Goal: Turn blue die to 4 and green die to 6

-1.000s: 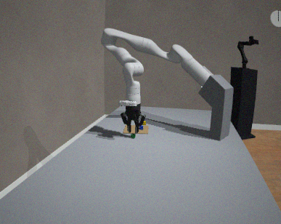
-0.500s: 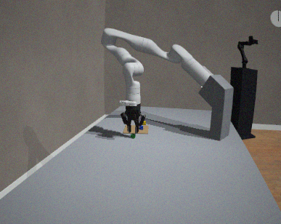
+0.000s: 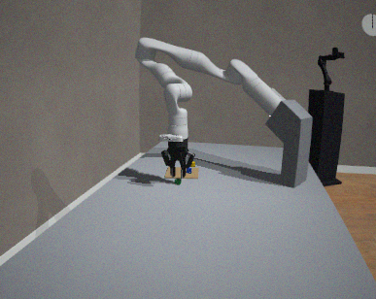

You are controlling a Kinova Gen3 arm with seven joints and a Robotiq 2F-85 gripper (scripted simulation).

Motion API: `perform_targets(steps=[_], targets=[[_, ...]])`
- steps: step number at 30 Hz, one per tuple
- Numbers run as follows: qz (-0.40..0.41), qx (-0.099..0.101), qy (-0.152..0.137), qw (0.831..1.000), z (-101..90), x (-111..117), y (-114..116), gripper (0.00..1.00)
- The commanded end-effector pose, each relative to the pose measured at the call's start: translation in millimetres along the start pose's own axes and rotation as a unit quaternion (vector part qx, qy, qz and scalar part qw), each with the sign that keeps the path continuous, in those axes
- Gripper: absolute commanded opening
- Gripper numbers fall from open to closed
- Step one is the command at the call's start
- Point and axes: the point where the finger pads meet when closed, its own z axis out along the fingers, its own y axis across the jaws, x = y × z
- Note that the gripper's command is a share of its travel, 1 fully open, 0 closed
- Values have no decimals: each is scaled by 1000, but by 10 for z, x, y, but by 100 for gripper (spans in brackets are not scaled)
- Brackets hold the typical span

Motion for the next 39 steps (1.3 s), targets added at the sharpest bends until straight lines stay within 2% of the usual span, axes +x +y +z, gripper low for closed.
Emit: perform_targets(steps=[1,33,39], targets=[[0,0,1,1000,-6,6,2,35],[0,0,1,1000,-1,6,2,35],[0,0,1,1000,47,6,2,35]])
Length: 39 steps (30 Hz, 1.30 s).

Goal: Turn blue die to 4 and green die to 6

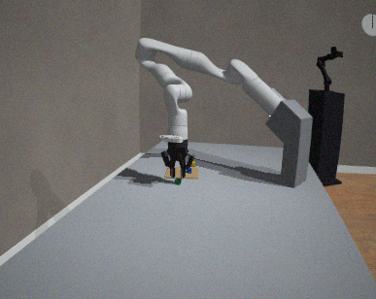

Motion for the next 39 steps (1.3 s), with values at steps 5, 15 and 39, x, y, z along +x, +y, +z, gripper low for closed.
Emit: perform_targets(steps=[5,15,39], targets=[[0,0,-1,1000,94,-5,-5,35],[0,0,-1,1000,203,-5,-5,35],[0,0,-1,1000,226,-5,-5,35]])
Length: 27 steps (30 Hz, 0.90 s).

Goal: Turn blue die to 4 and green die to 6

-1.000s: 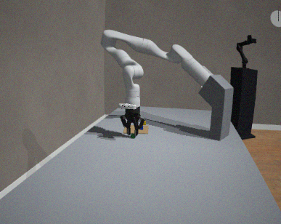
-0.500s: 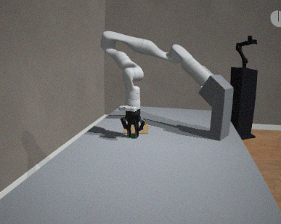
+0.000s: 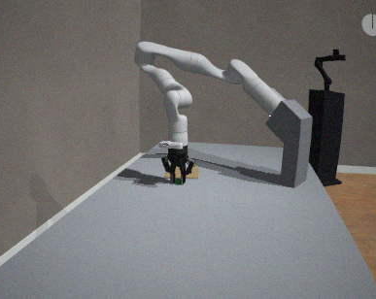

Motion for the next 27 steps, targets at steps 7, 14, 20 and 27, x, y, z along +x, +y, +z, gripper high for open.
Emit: perform_targets(steps=[7,14,20,27], targets=[[0,0,1,1000,-6,6,2,35],[0,0,1,1000,-6,6,2,35],[0,0,1,1000,-6,6,2,15],[0,0,1,1000,-6,6,2,15]])
